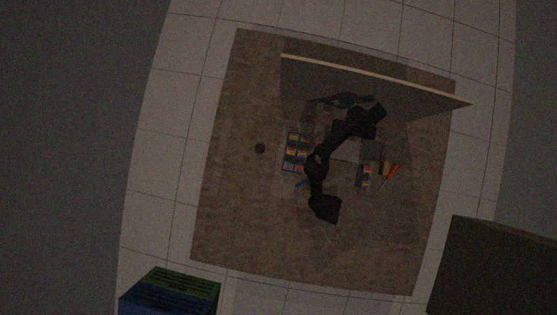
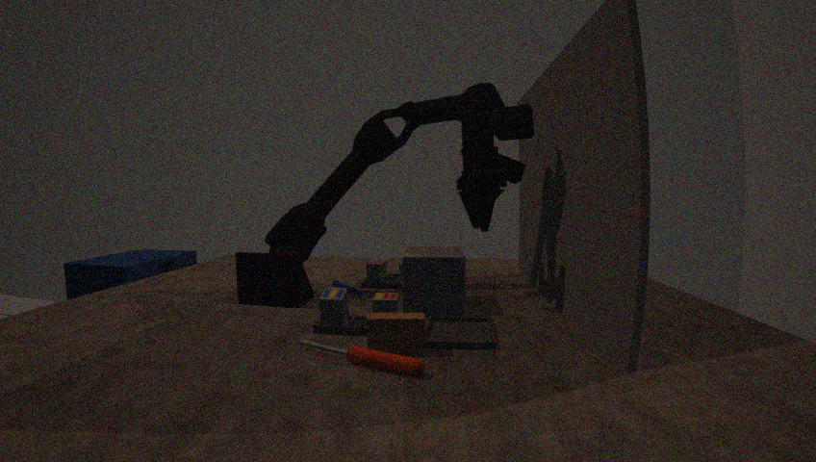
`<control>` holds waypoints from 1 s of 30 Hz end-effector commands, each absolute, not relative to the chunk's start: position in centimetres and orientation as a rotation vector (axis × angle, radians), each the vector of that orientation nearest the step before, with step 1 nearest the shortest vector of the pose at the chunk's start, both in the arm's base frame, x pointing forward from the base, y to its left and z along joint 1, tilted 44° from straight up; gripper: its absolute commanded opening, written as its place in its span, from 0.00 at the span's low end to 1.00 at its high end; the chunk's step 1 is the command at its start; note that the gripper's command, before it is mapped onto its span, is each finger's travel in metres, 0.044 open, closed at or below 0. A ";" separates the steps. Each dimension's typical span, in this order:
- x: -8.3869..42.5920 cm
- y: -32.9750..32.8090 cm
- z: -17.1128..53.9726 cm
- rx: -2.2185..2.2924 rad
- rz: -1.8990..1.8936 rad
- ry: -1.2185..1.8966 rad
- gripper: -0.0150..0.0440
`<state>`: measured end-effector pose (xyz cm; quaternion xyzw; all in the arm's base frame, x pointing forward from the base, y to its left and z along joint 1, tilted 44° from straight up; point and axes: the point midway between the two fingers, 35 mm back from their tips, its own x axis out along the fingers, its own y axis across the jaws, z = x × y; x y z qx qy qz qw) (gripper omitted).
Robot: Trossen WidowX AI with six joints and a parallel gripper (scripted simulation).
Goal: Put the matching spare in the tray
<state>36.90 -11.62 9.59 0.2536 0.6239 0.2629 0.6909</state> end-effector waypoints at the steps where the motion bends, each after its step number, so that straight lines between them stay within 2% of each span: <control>1: 36.4 -8.5 12.9 0.309 0.788 1.264 1.00; 5: 34.6 -4.3 16.8 -0.085 1.059 1.030 1.00; 13: 31.0 0.9 20.9 -0.595 1.352 0.648 1.00; 27: 30.9 1.1 21.1 -0.611 1.360 0.634 1.00; 30: 31.0 2.0 20.2 -0.596 1.367 0.644 0.87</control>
